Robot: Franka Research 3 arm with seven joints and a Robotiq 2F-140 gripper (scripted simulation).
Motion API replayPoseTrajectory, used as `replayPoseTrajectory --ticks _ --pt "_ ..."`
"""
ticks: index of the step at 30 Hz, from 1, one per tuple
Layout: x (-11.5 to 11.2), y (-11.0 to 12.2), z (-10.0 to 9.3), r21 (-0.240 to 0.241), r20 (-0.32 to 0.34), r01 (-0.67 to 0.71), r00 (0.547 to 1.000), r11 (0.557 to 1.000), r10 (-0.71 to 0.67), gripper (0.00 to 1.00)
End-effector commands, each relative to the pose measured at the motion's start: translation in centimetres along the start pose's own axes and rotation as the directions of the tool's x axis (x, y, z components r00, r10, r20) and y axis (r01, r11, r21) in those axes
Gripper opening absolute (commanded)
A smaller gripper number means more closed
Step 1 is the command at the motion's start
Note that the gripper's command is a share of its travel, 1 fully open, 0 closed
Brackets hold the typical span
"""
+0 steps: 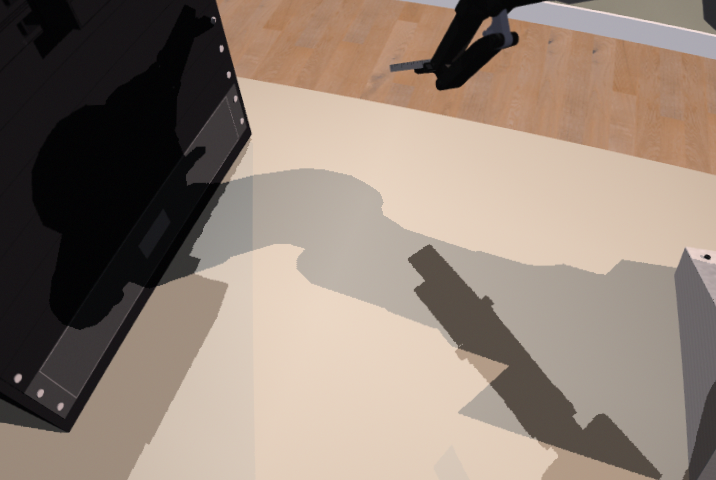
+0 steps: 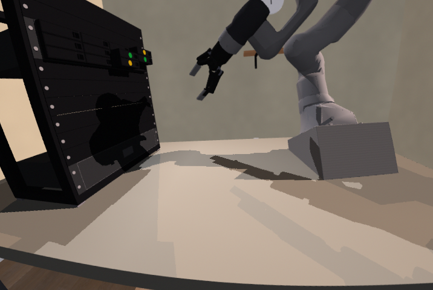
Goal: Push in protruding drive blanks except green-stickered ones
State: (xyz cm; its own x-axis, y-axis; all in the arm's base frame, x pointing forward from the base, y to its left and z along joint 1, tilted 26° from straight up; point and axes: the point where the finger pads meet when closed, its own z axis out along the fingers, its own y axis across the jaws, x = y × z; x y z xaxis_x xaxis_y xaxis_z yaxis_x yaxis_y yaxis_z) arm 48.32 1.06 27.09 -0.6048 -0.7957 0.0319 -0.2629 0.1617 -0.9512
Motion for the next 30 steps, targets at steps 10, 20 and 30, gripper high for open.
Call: replayPoseTrajectory --ticks 10,20,30 --pt "-8.0 6.6 -0.7 -0.085 0.283 0.211 0.942 0.974 -0.179 1.0" --pt "-11.9 8.4 -2.7 -0.035 0.441 0.292 0.863 0.956 -0.248 1.0" --pt "-14.3 7.9 -5.0 0.076 0.539 0.32 0.783 0.944 -0.309 1.0"
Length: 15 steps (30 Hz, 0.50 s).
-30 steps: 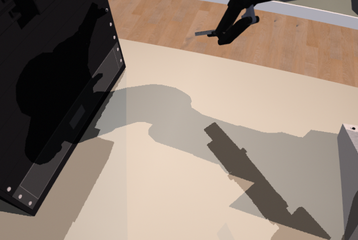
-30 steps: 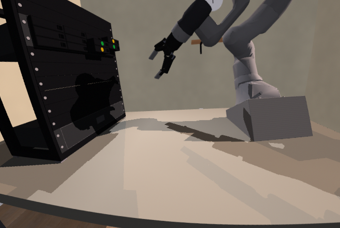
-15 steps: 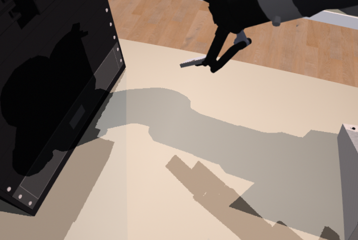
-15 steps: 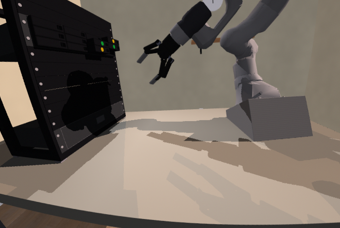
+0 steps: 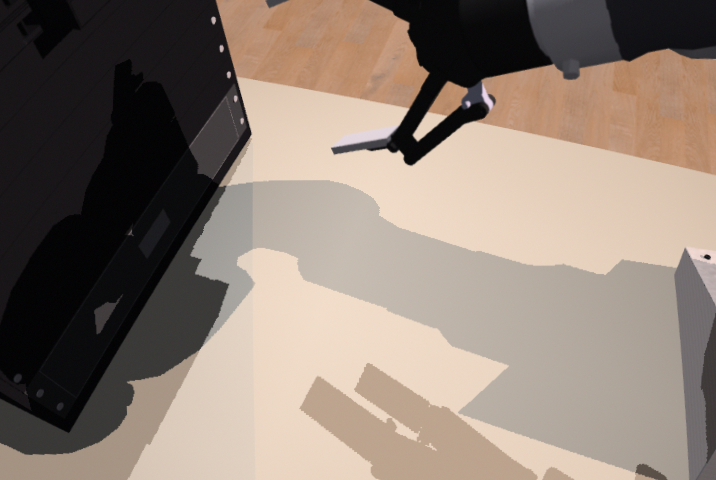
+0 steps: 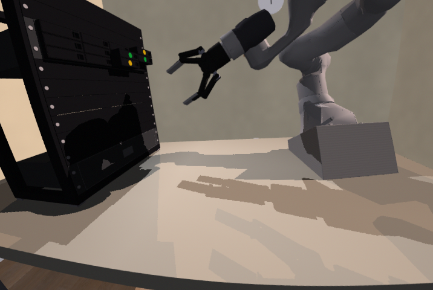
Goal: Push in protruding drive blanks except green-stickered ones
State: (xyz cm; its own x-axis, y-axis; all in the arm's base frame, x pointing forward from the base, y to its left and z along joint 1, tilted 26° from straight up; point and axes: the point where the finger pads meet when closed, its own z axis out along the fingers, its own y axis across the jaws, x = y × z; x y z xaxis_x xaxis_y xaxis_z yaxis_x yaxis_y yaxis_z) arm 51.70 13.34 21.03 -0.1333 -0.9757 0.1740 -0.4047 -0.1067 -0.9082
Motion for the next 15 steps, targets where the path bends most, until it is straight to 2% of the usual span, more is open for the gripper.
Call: replayPoseTrajectory --ticks 1,5,9,11,15 --pt "-3.5 0.0 -1.2 0.044 0.154 0.045 0.987 0.998 -0.051 1.0" --pt "-4.3 -1.6 -2.4 0.13 0.185 0.081 0.977 0.988 -0.105 1.0" --pt "-4.4 -3.4 -3.8 0.221 0.186 0.114 0.97 0.968 -0.157 1.0" --pt "-4.4 -3.4 -3.8 0.221 0.186 0.114 0.97 0.968 -0.157 1.0" --pt "-4.1 -5.1 -5.3 0.304 0.163 0.146 0.966 0.942 -0.202 1.0"
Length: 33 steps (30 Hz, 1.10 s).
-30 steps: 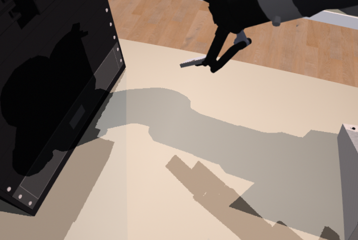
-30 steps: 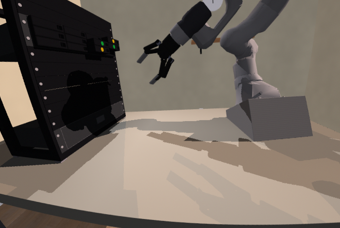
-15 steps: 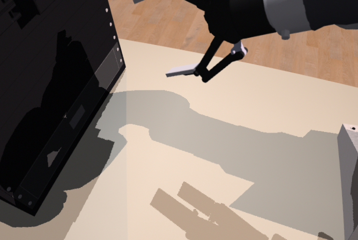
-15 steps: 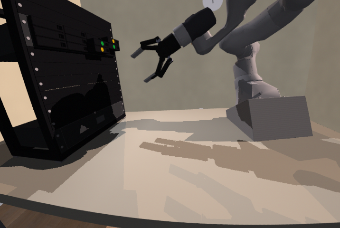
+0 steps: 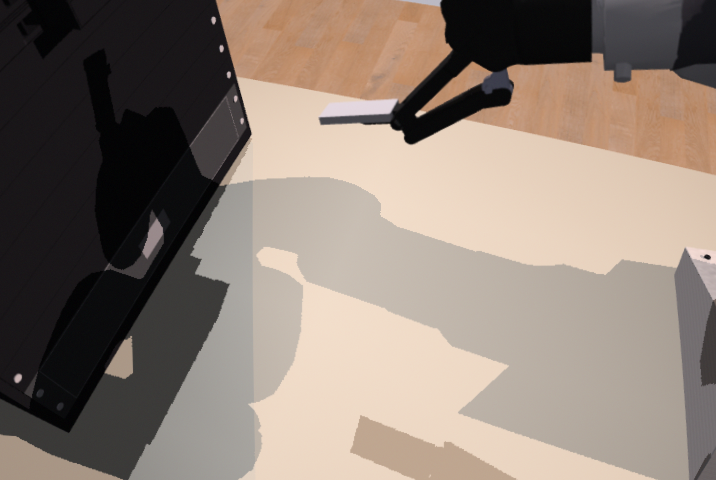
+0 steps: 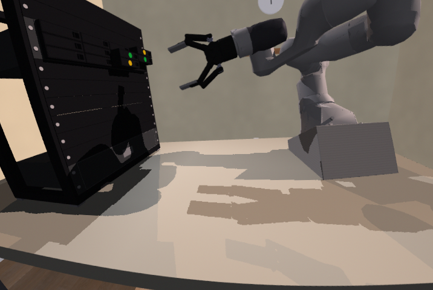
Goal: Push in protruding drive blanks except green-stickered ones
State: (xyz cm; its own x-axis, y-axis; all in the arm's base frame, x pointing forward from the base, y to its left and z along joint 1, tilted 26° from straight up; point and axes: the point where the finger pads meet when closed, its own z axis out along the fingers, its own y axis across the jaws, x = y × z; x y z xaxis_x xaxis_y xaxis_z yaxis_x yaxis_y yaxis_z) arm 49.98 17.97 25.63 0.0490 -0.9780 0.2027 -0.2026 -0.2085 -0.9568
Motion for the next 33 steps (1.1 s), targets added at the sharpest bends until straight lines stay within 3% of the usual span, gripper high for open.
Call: replayPoseTrajectory --ticks 1,11,22,33 --pt "-0.5 -1.8 -1.0 0.09 0.026 0.108 0.994 0.99 -0.11 1.0" --pt "0.9 -5.1 -3.6 0.21 -0.05 0.199 0.98 0.957 -0.193 1.0" --pt "1.7 -6.3 -4.7 0.246 -0.092 0.237 0.971 0.94 -0.221 1.0" --pt "1.7 -6.4 -4.7 0.248 -0.094 0.239 0.971 0.939 -0.222 1.0"
